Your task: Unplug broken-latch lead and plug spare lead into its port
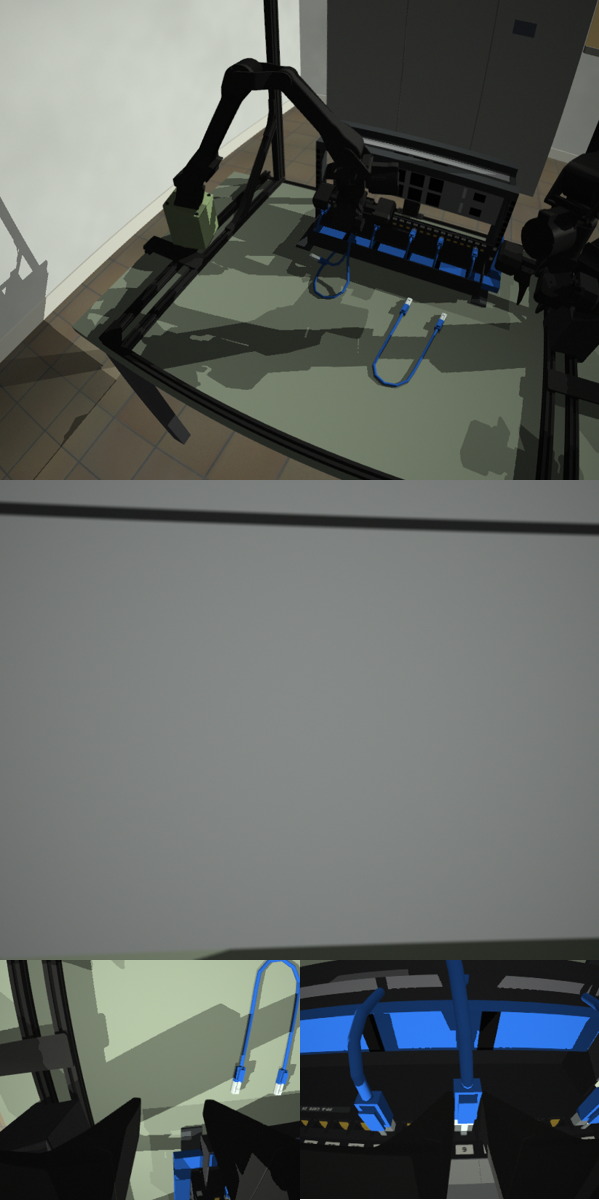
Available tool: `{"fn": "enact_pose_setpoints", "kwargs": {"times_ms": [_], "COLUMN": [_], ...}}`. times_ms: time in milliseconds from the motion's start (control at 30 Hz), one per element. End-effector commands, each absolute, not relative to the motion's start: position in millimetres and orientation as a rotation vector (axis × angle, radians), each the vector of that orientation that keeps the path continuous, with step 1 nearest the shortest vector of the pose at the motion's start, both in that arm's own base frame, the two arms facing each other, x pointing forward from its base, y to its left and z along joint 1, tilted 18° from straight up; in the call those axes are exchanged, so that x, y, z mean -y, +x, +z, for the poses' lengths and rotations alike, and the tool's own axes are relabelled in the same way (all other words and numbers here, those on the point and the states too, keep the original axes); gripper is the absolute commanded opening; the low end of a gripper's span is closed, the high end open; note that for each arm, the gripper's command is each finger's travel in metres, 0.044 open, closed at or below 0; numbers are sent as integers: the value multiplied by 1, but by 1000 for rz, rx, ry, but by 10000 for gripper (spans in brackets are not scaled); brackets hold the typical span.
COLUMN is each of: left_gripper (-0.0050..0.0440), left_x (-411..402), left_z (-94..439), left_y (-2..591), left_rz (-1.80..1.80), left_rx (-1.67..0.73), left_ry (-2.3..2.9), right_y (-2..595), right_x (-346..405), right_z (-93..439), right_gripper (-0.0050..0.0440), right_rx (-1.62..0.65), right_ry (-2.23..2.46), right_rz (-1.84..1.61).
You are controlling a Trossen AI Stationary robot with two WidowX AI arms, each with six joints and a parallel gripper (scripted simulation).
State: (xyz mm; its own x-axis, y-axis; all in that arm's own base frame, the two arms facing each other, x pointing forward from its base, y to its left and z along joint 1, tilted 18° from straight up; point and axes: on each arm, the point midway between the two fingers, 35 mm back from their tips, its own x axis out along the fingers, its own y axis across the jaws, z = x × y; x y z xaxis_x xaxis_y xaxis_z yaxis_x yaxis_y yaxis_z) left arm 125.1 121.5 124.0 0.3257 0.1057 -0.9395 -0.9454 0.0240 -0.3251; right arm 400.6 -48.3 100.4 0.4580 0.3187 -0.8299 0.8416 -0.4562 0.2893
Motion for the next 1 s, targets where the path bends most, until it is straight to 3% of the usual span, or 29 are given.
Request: {"fn": "enact_pose_setpoints", "kwargs": {"times_ms": [0,967], "left_gripper": [176,176], "left_x": [-121,-121], "left_z": [124,124], "left_y": [125,125], "left_rz": [1008,1008], "left_rx": [-889,-889], "left_ry": [-1265,-1265], "right_y": [403,405], "right_x": [45,41], "right_z": [100,101], "right_gripper": [54,54], "right_rx": [-966,-966], "right_ry": [1992,1992], "right_rz": [-929,-929]}}
